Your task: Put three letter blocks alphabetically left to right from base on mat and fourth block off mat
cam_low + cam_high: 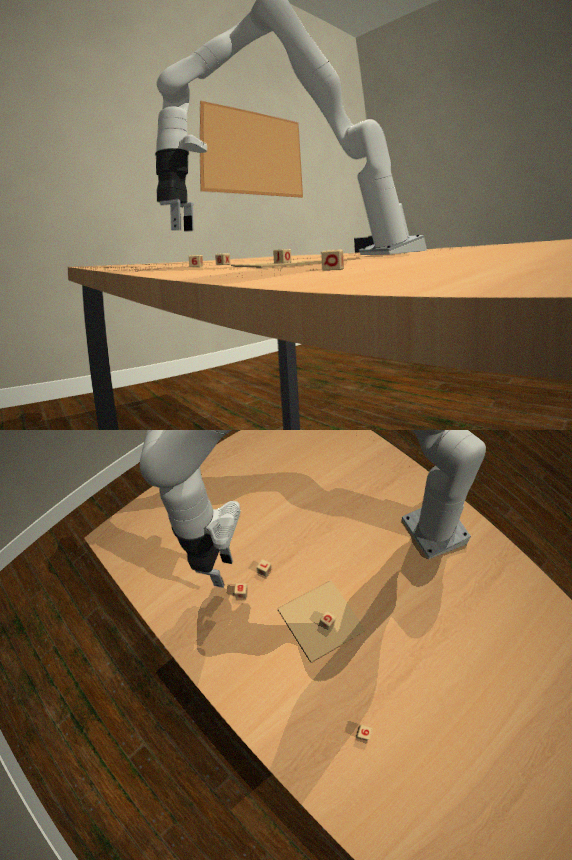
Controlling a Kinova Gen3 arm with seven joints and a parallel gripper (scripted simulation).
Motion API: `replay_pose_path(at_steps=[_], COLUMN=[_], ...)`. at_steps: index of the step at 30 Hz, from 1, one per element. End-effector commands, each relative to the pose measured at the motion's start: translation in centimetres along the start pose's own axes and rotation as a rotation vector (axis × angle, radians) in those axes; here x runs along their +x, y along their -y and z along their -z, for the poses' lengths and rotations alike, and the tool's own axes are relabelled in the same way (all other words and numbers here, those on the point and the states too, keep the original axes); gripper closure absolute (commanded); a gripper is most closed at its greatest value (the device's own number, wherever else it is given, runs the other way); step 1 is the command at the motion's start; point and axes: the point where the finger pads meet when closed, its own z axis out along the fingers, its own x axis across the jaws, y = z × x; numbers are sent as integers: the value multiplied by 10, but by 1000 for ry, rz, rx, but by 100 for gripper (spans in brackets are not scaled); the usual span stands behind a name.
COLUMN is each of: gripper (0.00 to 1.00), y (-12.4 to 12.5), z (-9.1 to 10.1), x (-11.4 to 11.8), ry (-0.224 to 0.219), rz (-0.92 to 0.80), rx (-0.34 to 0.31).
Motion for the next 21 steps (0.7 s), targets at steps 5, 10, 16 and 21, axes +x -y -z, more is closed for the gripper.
replay_pose_path(at_steps=[5, 10, 16, 21], gripper=[0, 0, 0, 0], y=[1, 4, 9, 9], z=[1, 1, 1, 1], x=[-4, -11, -22, -22], ry=[-1, -1, -1, -1], rz=[0, 0, 0, 0], rx=[-2, -1, -1, -1])
